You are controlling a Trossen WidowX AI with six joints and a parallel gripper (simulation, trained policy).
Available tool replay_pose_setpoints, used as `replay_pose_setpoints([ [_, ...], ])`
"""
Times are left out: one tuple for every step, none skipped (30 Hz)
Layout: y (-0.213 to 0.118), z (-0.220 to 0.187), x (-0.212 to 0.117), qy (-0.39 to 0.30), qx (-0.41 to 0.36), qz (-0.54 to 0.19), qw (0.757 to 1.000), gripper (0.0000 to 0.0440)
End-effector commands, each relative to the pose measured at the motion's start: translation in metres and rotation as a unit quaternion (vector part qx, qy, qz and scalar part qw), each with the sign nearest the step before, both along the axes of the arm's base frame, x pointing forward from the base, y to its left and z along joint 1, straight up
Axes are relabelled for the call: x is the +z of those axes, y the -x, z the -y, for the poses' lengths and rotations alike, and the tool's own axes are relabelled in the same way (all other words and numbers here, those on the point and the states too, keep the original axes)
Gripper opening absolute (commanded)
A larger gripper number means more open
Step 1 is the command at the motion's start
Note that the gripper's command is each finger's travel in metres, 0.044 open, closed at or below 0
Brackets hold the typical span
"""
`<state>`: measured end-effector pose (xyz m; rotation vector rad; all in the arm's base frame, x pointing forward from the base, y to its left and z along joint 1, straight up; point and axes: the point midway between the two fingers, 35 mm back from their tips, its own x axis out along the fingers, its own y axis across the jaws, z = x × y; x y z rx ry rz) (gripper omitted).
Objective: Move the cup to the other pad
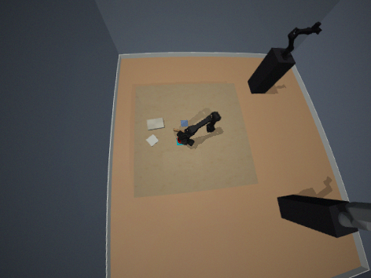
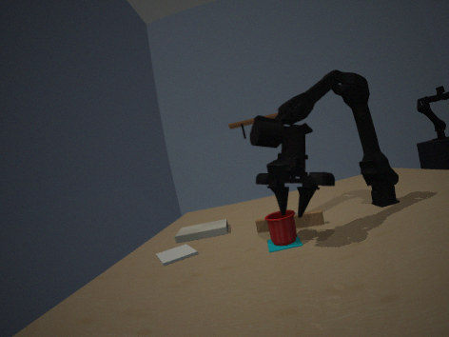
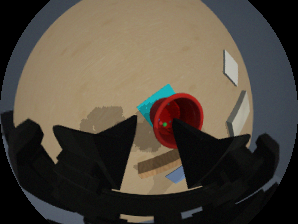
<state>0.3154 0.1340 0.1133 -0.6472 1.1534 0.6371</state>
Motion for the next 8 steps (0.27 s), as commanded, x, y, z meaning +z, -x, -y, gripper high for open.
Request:
replay_pose_setpoints([
  [0.002, 0.001, 0.008, -0.008, -0.003, 0.006, 1.0, 0.0224],
  [0.002, 0.001, 0.011, -0.01, -0.003, 0.01, 1.0, 0.0228],
  [0.002, 0.001, 0.015, -0.012, -0.004, 0.014, 1.0, 0.0234],
  [0.002, 0.001, 0.018, -0.014, -0.004, 0.018, 1.0, 0.0245],
  [0.001, 0.001, 0.022, -0.016, -0.004, 0.023, 1.0, 0.0257],
  [0.001, 0.002, 0.026, -0.018, -0.004, 0.027, 0.999, 0.027],
  [0.001, 0.002, 0.029, -0.02, -0.005, 0.031, 0.999, 0.0284],
  [0.0, 0.003, 0.032, -0.021, -0.006, 0.035, 0.999, 0.0308],
])
